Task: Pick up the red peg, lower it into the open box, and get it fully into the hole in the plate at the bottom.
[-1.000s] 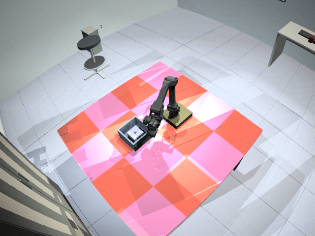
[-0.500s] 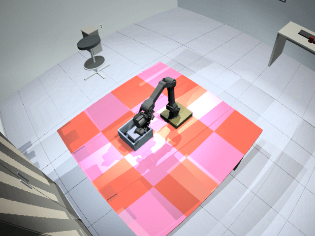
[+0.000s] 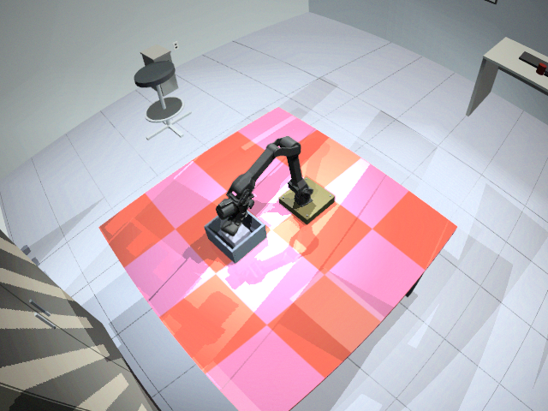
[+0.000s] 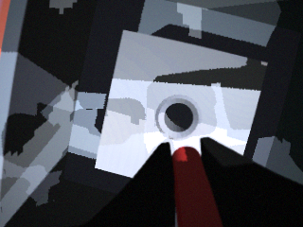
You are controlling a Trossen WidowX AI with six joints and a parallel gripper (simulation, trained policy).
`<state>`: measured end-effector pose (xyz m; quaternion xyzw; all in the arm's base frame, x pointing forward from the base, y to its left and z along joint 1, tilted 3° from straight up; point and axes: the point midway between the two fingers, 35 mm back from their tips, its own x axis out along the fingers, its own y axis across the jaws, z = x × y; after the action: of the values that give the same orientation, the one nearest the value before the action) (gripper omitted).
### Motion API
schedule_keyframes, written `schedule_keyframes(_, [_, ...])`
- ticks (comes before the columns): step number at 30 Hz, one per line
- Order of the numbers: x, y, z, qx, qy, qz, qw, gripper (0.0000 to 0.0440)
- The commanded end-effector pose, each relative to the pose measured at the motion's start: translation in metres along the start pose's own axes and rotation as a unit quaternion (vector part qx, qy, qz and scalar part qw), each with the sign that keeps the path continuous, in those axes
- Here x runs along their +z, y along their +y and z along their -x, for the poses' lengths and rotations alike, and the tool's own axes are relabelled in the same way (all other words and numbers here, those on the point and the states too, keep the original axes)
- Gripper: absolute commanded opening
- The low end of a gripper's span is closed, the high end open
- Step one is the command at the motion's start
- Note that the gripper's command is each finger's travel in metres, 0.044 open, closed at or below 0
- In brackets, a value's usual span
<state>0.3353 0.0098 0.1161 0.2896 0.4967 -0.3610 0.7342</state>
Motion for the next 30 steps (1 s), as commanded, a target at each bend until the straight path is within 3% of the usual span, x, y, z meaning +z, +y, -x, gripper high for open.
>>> schedule_keyframes(1, [0.006, 0.000, -0.009, 0.002, 0.007, 0.012, 1.000, 0.0001])
schedule_keyframes(11, [0.008, -0.001, -0.037, 0.007, 0.038, 0.057, 0.998, 0.0009])
schedule_keyframes(17, [0.007, -0.001, -0.049, 0.005, 0.059, 0.069, 0.996, 0.0139])
schedule_keyframes(25, [0.025, 0.011, -0.041, 0.015, 0.068, 0.083, 0.994, 0.0188])
schedule_keyframes(30, [0.031, 0.020, -0.037, 0.018, 0.082, 0.085, 0.993, 0.0292])
